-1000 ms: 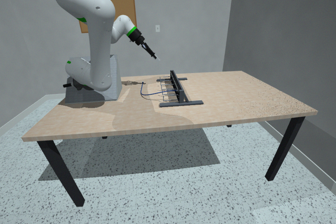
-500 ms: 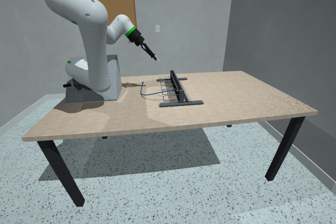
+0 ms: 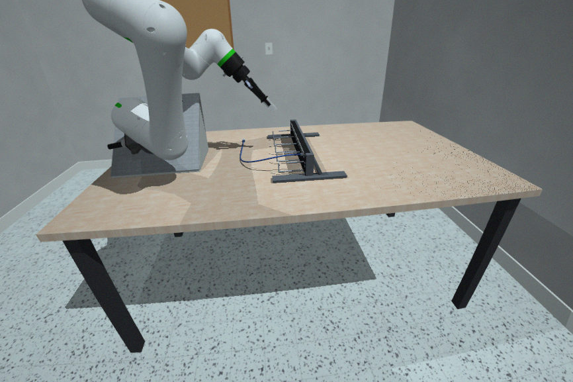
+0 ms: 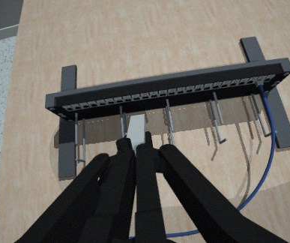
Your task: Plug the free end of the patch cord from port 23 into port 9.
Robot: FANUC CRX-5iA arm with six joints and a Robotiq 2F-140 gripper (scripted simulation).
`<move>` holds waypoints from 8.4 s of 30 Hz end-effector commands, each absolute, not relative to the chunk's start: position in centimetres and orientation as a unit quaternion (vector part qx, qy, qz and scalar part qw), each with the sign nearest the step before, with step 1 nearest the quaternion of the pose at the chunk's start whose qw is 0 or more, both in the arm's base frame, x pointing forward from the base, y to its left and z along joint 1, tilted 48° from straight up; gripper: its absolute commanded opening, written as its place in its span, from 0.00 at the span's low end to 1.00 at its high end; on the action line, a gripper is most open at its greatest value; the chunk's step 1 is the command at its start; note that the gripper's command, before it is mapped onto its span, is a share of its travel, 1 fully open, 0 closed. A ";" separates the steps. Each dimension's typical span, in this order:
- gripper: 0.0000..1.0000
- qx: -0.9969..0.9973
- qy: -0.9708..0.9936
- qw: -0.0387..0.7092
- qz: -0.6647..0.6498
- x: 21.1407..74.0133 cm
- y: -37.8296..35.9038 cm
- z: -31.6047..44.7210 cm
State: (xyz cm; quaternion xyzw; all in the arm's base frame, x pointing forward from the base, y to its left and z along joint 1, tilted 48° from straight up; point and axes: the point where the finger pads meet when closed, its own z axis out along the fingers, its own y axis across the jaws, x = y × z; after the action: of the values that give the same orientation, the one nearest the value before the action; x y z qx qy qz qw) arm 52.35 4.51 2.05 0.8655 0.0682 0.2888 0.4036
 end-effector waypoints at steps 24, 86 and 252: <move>0.00 0.865 0.068 0.403 0.290 59.1 -3.2 -3.9; 0.00 0.865 0.068 0.403 0.290 54.6 2.0 0.1; 0.00 0.865 0.068 0.403 0.290 50.1 -0.7 10.5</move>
State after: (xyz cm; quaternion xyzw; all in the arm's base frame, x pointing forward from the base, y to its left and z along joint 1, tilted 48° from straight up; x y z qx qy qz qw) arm 50.82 -1.66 9.56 0.8648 0.0720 0.2934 0.4010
